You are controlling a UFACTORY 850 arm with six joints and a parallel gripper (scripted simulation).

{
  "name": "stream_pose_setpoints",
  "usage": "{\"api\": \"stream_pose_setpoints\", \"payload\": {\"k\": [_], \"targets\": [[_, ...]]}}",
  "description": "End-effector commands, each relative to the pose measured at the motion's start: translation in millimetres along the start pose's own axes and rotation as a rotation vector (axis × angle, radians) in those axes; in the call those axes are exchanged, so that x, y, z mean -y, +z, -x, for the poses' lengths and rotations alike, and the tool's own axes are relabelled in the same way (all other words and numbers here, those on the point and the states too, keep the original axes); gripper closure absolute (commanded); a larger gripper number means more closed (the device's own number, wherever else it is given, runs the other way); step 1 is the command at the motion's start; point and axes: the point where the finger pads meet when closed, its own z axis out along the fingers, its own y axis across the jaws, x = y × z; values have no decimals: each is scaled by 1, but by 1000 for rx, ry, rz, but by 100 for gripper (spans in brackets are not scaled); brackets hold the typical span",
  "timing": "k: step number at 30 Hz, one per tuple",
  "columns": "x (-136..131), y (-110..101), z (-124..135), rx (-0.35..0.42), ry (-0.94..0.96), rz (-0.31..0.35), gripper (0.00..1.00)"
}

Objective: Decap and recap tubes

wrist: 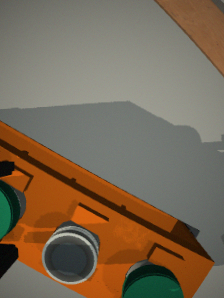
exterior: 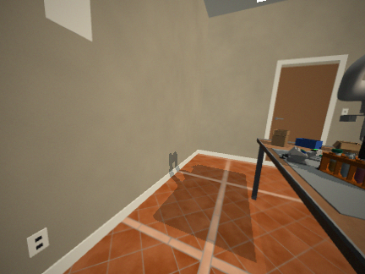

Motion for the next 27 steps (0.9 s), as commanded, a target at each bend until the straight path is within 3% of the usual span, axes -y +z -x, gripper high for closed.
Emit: {"api": "stream_pose_setpoints", "payload": {"k": [1,11,12,27], "targets": [[0,0,0,-31,-212,-30,54],[0,0,0,-32,-270,-29,54],[0,0,0,-32,-270,-29,100],[0,0,0,-31,-220,-30,100]]}}
